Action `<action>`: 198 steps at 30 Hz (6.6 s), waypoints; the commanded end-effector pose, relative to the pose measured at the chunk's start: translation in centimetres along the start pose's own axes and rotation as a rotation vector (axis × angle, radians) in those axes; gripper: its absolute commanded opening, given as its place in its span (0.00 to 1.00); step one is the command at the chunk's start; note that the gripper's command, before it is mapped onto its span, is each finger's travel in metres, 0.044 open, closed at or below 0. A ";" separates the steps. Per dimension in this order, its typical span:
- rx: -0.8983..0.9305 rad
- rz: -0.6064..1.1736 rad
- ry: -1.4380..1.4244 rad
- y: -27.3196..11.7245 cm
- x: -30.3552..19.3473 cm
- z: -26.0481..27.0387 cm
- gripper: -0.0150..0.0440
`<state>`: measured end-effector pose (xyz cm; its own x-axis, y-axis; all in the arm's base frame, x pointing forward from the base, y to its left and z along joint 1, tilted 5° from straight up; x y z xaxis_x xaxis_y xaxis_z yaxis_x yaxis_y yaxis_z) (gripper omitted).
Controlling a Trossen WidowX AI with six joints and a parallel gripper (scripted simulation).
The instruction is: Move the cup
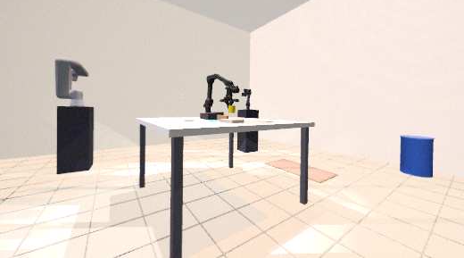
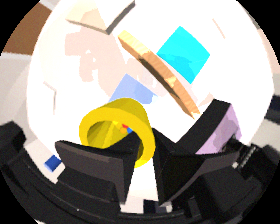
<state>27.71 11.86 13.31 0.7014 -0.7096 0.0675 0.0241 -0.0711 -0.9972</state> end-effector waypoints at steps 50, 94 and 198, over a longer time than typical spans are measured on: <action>-0.004 -0.013 0.001 -0.2 7.3 -8.3 0.25; -0.009 -0.018 0.001 -0.7 12.8 -14.6 0.25; -0.010 -0.018 0.001 2.5 13.1 -15.0 0.50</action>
<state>26.26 -8.24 11.36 0.7021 -0.7076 0.0792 0.0233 -0.0883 -0.9958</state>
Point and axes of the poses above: the point midway between the two fingers, 35 mm back from their tips, its own y axis out along the fingers, its own z axis across the jaws, x = y × z, the point moved 6 cm from there along -y, back along the fingers, and after that the axes turned 10 degrees about -y, right-handed, at the moved point
